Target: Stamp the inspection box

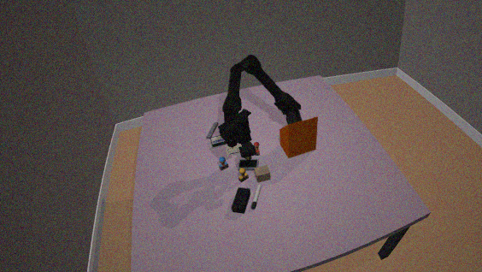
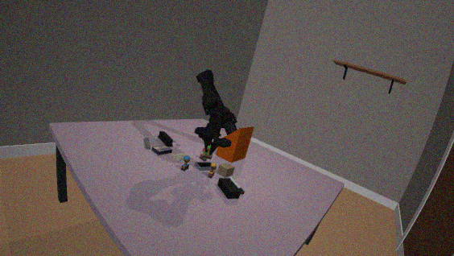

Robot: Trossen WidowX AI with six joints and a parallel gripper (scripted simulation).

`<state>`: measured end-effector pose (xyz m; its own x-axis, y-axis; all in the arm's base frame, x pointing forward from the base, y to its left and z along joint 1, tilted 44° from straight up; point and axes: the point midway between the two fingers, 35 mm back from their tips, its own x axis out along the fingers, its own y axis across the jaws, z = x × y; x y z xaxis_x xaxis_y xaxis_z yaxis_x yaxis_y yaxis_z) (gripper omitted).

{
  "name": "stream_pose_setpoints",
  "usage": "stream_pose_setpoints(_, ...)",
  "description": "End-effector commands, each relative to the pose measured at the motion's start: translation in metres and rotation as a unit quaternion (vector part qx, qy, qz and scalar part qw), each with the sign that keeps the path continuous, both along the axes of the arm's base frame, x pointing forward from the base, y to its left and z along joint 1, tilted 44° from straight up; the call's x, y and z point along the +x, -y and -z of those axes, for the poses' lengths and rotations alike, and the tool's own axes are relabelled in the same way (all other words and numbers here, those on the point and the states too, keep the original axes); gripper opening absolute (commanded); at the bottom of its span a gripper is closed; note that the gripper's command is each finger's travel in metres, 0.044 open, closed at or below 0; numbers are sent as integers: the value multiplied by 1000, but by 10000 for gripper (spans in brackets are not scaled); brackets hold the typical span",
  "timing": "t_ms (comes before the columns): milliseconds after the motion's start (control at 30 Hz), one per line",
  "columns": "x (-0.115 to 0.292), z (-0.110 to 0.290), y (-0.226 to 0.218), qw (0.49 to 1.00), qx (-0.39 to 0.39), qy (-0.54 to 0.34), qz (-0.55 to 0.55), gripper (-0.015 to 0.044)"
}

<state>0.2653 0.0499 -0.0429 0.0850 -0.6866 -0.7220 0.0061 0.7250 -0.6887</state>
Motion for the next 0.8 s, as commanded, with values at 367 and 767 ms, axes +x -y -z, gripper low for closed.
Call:
stream_pose_setpoints(367, 4, -18, -5, 999, 1, -27, -28, 0)
stream_pose_setpoints(767, 23, -44, 18, 983, -8, -124, -133, 0)
